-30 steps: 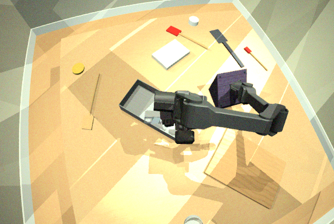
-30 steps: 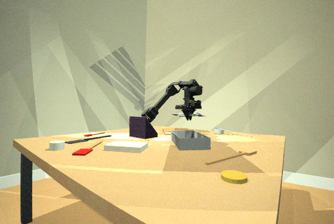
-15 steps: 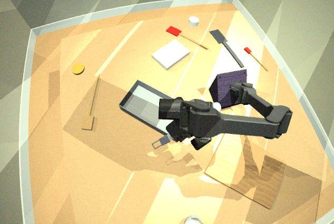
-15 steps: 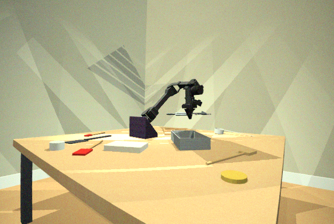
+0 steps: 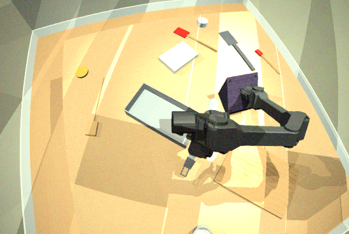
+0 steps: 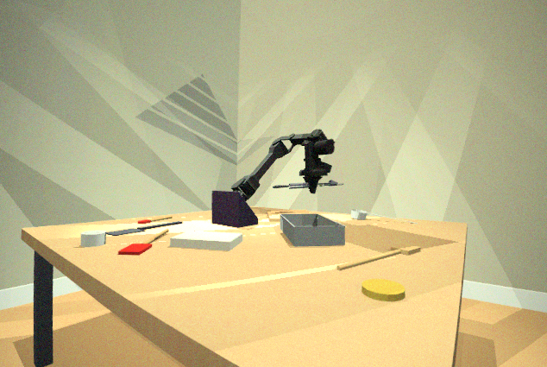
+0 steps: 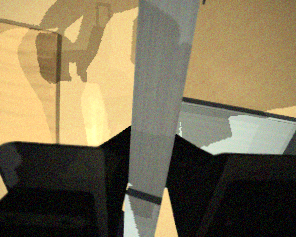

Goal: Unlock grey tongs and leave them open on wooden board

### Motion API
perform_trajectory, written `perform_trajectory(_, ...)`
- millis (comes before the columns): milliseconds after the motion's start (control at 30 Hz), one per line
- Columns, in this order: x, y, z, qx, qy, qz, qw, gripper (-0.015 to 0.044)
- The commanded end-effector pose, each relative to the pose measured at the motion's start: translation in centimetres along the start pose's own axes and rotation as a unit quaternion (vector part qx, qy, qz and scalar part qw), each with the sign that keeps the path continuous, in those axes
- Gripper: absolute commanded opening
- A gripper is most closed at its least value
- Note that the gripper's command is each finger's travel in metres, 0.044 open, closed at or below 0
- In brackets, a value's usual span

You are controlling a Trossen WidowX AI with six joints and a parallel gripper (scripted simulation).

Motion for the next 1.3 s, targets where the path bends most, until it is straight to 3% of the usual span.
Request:
perform_trajectory(0,-0.3,0.9,0.5,-0.094,-0.005,0.000,0.996,-0.0150)
perform_trajectory(600,-0.9,3.8,1.8,-0.421,-0.013,0.001,0.907,-0.0150)
perform_trajectory(1267,-1.6,7.1,2.9,-0.727,-0.024,-0.003,0.687,-0.0150)
Point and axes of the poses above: the point midway between the two fingers, 35 mm back from their tips, its own x axis out along the fingers, its own y axis across the jaws, z = x × y, the point moved 10 cm from there along -x, back along the fingers, and after that the axes turned 1 degree about -x, right-handed, at the moved point
